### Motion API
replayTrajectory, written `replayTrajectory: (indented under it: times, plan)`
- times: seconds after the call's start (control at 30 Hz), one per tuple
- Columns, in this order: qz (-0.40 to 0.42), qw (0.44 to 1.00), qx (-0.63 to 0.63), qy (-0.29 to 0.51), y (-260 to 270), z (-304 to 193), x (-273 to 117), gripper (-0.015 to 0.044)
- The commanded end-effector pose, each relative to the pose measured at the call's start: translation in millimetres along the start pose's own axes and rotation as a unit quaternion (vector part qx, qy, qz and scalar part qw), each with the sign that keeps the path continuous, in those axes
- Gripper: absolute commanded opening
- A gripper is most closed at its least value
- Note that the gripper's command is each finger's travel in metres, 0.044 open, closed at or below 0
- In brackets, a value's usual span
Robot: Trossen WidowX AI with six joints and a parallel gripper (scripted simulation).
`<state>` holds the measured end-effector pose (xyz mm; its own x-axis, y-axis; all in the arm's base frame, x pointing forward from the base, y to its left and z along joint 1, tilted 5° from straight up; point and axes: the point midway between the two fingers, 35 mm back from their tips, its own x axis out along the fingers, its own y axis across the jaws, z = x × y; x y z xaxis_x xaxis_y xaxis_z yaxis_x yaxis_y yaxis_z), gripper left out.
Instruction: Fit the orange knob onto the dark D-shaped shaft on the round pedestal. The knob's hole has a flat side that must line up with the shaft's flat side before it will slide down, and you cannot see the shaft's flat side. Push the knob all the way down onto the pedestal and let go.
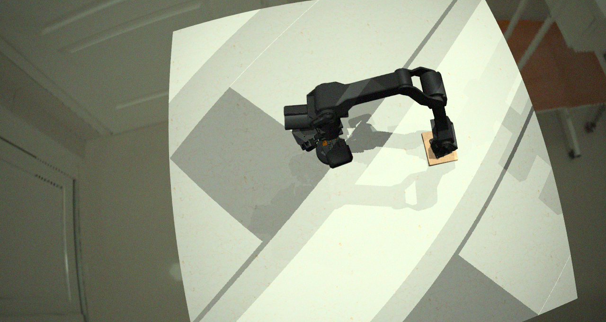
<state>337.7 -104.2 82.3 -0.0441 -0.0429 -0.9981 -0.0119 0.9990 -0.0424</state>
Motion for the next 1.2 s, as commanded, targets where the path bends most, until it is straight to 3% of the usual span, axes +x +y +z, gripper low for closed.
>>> replayTrajectory:
  times: [0.0, 0.63, 0.87, 1.17]
  plan:
    - [0.000, 1.000, -0.003, 0.001, 0.7, -1.7, 0.7, 0.0000]
    - [0.000, 1.000, -0.003, 0.000, -0.2, 0.1, -4.4, 0.0000]
    - [0.000, 0.995, -0.102, 0.000, -0.9, 2.1, -4.0, 0.0000]
    - [0.000, 0.994, -0.107, 0.001, -0.5, 0.6, -0.8, 0.0000]
